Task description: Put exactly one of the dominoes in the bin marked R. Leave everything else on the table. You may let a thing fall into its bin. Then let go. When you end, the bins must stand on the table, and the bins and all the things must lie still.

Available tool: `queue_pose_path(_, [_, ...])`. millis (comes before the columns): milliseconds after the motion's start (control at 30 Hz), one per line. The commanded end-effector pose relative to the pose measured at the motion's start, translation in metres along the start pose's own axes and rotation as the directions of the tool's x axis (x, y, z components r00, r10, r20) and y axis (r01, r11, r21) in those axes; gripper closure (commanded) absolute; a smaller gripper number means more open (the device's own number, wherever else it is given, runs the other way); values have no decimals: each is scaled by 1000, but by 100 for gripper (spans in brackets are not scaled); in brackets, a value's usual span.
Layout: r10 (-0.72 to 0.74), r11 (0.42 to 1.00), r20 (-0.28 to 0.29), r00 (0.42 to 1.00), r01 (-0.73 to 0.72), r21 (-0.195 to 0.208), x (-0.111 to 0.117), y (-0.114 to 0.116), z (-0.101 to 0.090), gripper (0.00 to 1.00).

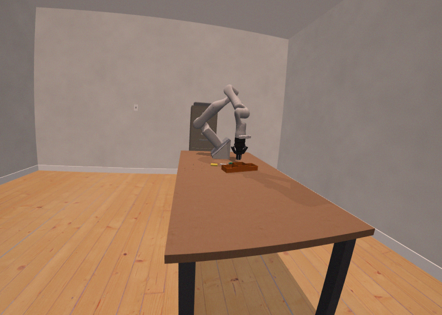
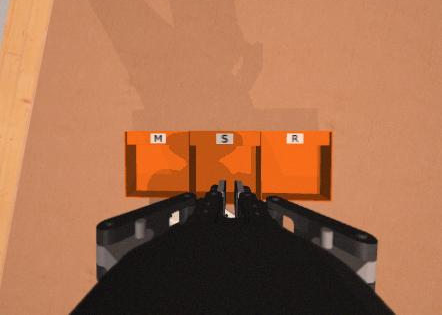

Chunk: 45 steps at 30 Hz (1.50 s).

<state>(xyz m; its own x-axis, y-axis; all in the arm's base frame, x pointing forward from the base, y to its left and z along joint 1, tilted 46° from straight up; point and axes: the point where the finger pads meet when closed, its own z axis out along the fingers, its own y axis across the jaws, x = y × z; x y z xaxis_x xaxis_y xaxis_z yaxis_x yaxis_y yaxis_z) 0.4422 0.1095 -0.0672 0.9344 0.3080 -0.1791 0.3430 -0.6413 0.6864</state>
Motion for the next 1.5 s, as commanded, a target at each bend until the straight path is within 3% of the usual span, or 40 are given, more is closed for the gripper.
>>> queue_pose_path(0, [1, 1000, 5, 1000, -1, -3, -1, 1, 8, 91])
queue_pose_path(600, [1, 1000, 5, 1000, -1, -3, -2, 1, 51, 91])
queue_pose_path(1467, [1, 1000, 5, 1000, -1, -3, -2, 1, 52, 91])
